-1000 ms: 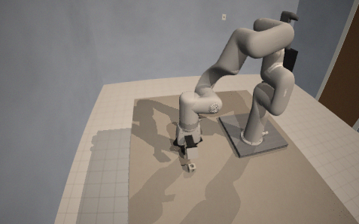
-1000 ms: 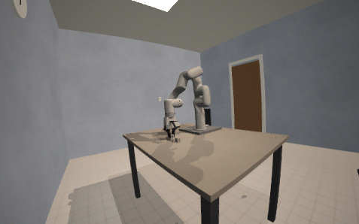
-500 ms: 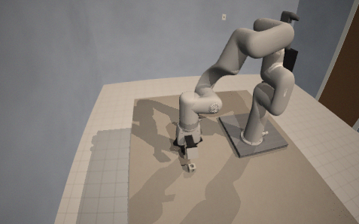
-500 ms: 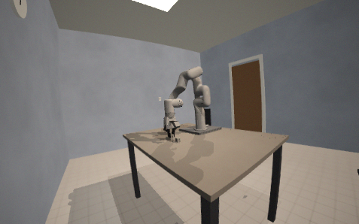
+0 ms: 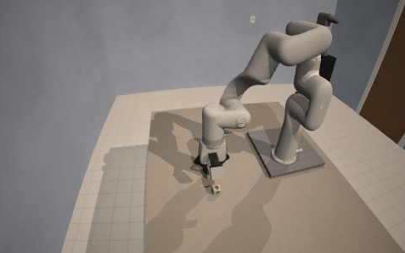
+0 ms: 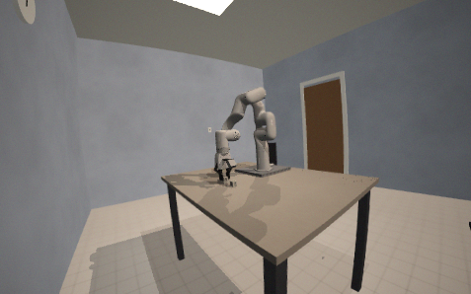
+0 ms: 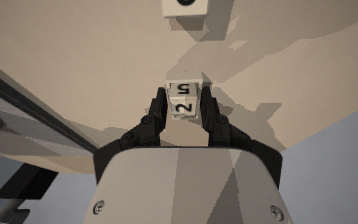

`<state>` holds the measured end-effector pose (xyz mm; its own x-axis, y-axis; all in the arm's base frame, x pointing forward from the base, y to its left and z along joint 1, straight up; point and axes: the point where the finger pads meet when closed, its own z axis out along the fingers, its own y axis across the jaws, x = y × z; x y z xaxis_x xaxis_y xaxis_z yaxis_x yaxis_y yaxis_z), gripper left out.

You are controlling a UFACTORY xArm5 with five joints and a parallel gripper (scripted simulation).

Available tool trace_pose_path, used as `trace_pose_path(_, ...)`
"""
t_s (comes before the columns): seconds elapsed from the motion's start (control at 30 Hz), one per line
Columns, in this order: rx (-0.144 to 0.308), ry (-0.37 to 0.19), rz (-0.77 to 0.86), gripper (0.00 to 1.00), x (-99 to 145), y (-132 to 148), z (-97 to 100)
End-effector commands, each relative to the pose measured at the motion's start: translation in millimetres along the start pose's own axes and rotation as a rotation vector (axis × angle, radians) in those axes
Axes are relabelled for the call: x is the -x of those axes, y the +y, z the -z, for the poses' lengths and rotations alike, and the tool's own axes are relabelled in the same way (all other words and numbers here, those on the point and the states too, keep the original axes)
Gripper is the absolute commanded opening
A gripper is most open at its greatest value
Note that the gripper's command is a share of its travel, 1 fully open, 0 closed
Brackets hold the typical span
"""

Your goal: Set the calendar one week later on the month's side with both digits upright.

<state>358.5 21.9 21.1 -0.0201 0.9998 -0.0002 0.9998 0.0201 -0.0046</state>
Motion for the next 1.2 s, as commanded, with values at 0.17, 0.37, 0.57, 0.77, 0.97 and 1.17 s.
trace_pose_path(0.17,0.003,0.0,0.0,0.47,-0.1,1.2,1.1)
trace_pose_path(0.37,0.003,0.0,0.0,0.47,-0.1,1.2,11.8)
trace_pose_path(0.57,0.003,0.0,0.0,0.47,-0.2,1.1,29.2)
trace_pose_path(0.77,0.003,0.0,0.0,0.47,-0.4,1.0,61.6)
trace_pose_path(0.97,0.003,0.0,0.0,0.47,-0.5,0.9,82.2)
trace_pose_path(1.17,0.003,0.0,0.0,0.47,-0.5,0.9,89.9)
